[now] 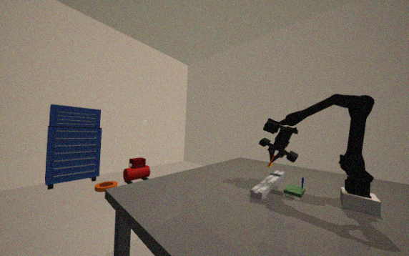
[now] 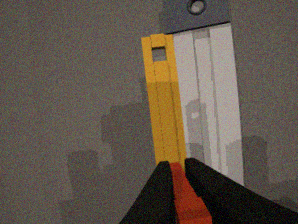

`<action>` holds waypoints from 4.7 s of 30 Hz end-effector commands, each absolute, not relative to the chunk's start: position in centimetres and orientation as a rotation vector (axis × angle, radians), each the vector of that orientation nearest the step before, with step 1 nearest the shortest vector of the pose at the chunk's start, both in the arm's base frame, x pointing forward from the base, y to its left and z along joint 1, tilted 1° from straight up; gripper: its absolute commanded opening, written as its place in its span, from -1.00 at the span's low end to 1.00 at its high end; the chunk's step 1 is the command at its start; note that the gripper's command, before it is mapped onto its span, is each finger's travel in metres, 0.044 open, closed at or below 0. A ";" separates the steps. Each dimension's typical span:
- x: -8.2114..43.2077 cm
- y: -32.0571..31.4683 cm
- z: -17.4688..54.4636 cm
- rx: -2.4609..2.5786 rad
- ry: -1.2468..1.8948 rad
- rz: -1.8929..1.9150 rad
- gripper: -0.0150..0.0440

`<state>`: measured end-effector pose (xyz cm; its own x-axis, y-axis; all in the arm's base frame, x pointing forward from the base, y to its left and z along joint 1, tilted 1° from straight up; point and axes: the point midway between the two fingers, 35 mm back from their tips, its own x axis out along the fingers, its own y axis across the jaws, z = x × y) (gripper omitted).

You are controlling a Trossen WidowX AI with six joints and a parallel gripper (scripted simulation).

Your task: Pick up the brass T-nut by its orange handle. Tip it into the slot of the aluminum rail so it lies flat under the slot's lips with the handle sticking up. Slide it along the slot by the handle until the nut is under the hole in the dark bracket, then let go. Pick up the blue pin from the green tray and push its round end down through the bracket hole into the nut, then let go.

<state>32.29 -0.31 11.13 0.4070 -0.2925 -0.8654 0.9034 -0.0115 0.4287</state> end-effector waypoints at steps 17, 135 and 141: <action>31.9 -0.4 11.1 1.259 0.588 -1.016 -1.00; 30.0 -0.5 4.9 1.356 0.392 -0.869 -1.00; 30.0 -0.5 4.6 1.355 0.391 -0.869 -1.00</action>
<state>30.06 -0.40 4.80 0.6429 -0.3084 -0.7011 0.7321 -0.0215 0.6809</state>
